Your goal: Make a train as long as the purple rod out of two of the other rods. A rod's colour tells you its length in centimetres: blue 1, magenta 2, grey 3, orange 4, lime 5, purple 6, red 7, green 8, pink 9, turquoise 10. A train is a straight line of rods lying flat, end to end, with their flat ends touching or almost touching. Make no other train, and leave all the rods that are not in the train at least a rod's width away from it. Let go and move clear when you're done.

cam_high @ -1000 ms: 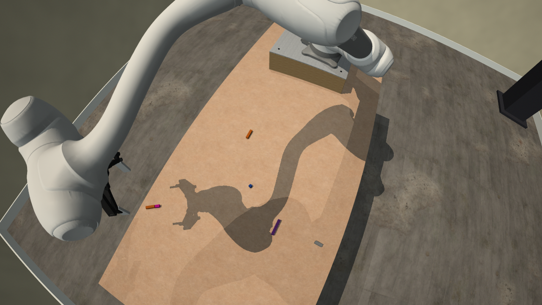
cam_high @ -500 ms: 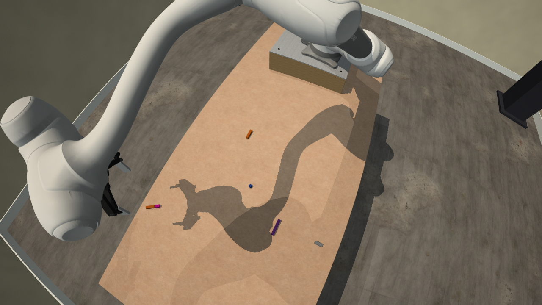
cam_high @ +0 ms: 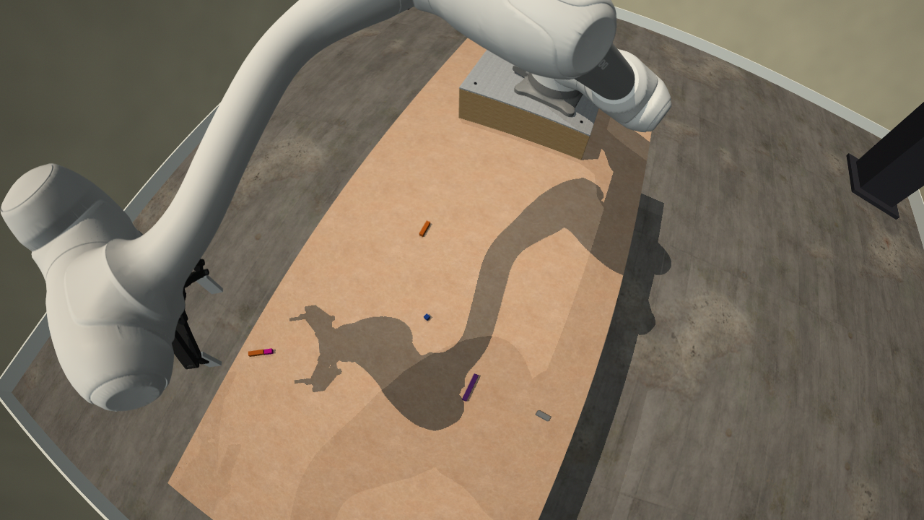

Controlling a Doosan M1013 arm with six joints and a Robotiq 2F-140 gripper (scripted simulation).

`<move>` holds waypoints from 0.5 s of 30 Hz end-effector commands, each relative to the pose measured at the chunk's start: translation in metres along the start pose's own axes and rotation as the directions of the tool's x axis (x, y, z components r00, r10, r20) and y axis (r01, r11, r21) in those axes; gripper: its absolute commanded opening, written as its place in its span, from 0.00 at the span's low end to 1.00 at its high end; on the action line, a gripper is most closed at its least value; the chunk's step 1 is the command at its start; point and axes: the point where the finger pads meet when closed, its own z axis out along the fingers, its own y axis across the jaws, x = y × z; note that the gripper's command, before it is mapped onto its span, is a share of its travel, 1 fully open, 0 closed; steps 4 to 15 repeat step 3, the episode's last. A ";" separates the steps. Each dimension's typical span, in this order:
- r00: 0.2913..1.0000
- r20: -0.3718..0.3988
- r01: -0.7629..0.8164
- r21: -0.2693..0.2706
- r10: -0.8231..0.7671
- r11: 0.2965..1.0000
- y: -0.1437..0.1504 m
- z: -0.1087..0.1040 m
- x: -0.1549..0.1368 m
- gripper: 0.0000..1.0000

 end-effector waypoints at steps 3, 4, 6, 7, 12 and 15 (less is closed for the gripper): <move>1.000 0.000 0.000 0.000 0.000 1.000 0.000 0.000 0.000 1.00; 1.000 0.000 0.000 0.000 0.000 1.000 0.000 0.000 0.000 1.00; 1.000 0.000 0.000 0.000 0.000 1.000 0.000 0.000 0.000 1.00; 1.000 0.000 0.000 0.000 0.000 1.000 0.000 0.000 0.000 1.00; 1.000 0.000 0.000 0.000 0.000 1.000 0.000 0.000 0.000 1.00; 1.000 0.000 0.000 0.000 0.000 1.000 0.000 0.000 0.000 1.00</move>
